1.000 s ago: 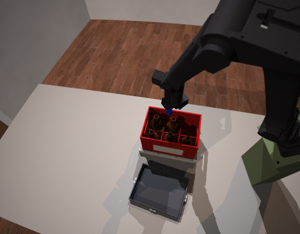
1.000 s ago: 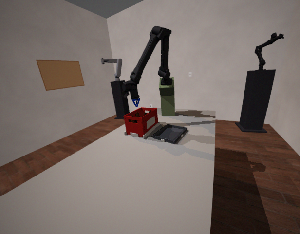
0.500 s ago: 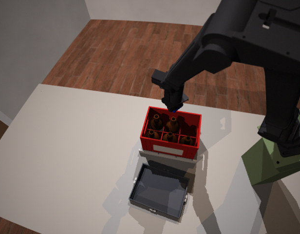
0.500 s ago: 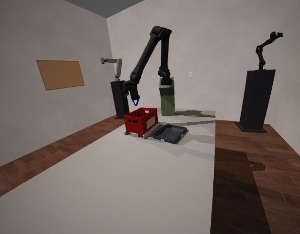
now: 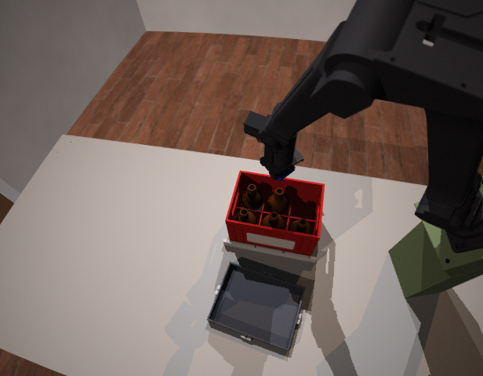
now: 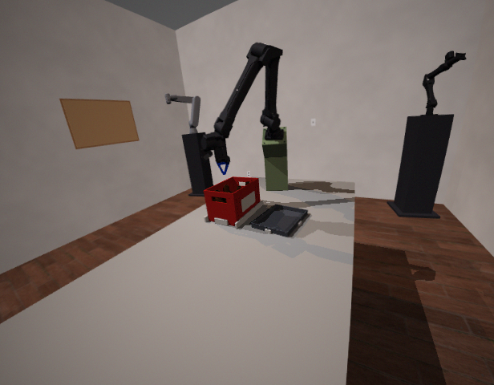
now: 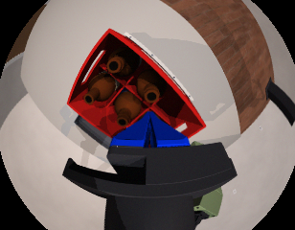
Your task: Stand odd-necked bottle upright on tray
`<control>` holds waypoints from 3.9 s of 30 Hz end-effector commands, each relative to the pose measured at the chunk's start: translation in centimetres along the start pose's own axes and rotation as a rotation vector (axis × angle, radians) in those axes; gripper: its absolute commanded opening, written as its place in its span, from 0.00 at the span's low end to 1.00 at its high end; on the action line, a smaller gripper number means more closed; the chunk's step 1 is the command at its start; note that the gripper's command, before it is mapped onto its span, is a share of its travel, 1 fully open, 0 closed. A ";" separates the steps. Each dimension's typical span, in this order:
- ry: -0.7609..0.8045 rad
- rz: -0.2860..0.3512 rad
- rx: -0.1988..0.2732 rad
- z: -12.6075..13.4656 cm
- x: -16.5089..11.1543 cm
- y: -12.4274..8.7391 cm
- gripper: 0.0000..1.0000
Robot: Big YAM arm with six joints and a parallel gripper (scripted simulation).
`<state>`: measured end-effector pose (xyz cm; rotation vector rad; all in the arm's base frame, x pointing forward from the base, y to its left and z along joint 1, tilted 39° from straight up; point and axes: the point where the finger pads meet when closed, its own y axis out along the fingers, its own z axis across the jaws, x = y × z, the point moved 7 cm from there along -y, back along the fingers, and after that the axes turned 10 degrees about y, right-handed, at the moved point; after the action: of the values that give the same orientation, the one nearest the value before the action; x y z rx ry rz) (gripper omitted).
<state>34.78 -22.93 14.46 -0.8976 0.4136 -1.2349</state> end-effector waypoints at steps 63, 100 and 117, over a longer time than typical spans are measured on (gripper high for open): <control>0.007 0.013 -0.006 4.7 -7.4 0.7 0.61; -0.005 -0.001 0.013 5.9 -6.8 4.1 0.61; -0.002 -0.004 0.013 5.8 -6.7 4.6 0.61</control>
<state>38.49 -14.17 12.39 -0.9008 0.4228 -1.2245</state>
